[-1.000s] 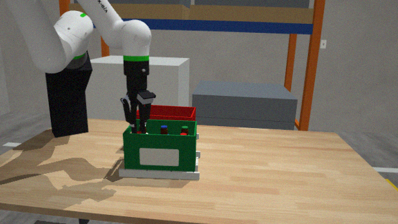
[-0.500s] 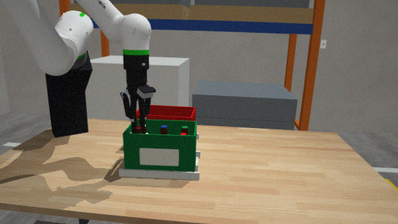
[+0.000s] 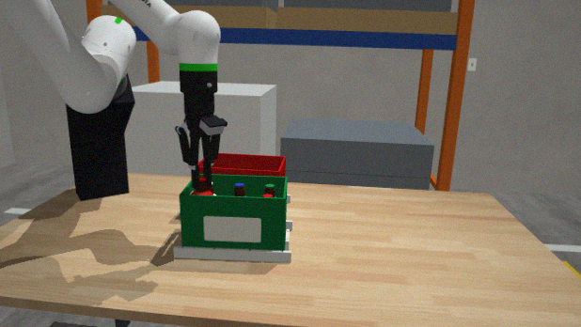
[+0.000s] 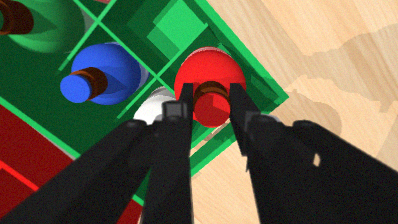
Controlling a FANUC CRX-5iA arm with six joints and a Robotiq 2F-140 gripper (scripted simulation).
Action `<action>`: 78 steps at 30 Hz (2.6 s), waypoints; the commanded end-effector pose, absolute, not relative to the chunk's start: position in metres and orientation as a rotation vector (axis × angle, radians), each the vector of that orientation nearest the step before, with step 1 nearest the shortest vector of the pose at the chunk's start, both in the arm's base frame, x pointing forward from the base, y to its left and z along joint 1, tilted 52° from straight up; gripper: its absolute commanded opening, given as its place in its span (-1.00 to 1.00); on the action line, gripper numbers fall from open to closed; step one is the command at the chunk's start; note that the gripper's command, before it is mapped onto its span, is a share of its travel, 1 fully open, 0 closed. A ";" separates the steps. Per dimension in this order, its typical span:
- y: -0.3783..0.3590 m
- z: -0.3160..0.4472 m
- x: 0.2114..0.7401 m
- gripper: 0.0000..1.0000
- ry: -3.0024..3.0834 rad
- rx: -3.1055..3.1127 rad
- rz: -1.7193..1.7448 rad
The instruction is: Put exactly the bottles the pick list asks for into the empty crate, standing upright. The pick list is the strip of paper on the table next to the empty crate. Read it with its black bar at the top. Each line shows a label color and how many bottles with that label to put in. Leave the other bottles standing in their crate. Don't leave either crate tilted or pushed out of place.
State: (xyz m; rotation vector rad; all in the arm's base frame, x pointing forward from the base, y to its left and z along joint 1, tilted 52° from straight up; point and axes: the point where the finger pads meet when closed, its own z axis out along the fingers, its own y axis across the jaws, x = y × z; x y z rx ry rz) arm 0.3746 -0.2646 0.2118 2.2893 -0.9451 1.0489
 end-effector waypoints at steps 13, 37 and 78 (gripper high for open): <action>-0.251 0.225 0.365 -0.80 -0.945 2.289 1.050; -0.228 0.248 0.347 -0.80 -0.945 2.289 1.050; -0.191 0.283 0.319 -0.80 -0.945 2.289 1.050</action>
